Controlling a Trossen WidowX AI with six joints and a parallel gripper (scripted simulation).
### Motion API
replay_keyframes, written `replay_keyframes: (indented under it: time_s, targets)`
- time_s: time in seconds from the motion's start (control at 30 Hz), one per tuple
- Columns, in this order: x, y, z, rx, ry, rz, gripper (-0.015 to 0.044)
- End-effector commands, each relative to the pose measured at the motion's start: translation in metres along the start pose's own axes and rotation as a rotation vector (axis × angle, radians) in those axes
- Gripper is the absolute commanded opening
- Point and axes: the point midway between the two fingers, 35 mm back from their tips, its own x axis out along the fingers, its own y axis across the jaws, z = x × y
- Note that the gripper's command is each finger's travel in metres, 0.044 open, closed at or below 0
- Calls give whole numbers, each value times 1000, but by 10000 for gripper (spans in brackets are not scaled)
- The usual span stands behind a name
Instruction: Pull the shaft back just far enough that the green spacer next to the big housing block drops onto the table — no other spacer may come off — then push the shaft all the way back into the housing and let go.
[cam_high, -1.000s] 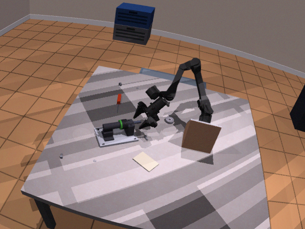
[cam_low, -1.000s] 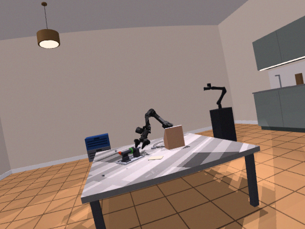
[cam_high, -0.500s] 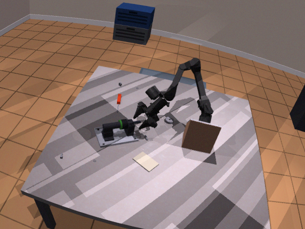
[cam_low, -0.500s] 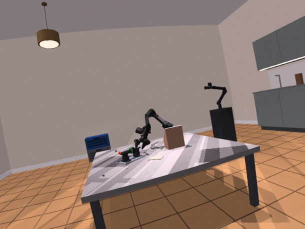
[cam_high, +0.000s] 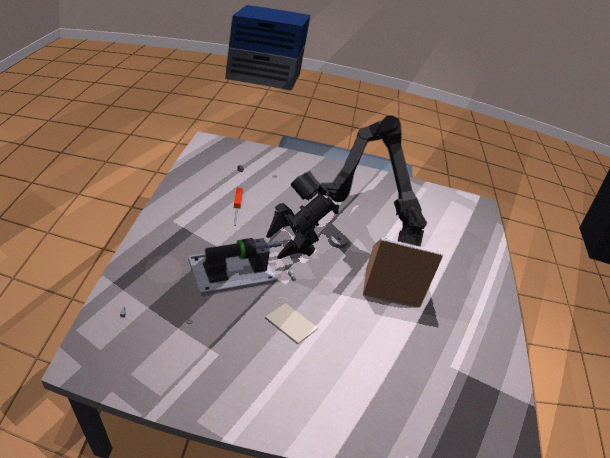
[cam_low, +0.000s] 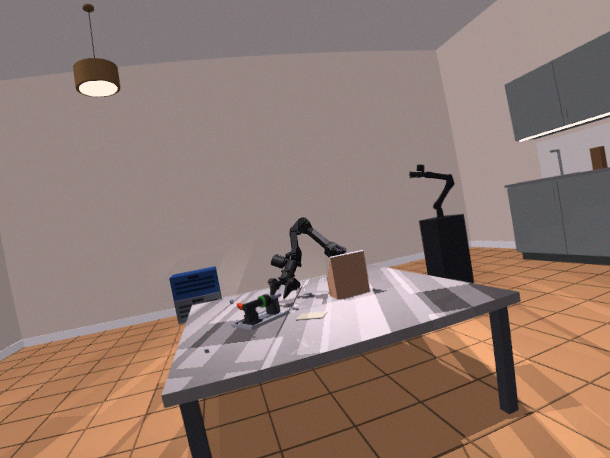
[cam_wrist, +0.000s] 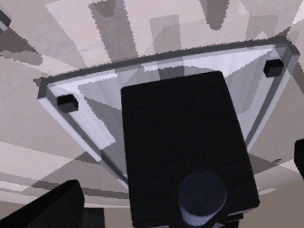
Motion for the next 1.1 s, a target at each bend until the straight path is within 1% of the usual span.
replay_keyframes:
  time_s: [0.0, 0.37, 0.77, 1.07]
  targets:
    - [3, 0, -1, -3, 5, -1, 440]
    - [18, 0, -1, -3, 5, -1, 440]
    - [18, 0, -1, -3, 5, -1, 440]
    - [17, 0, 0, 0, 1, 1, 204]
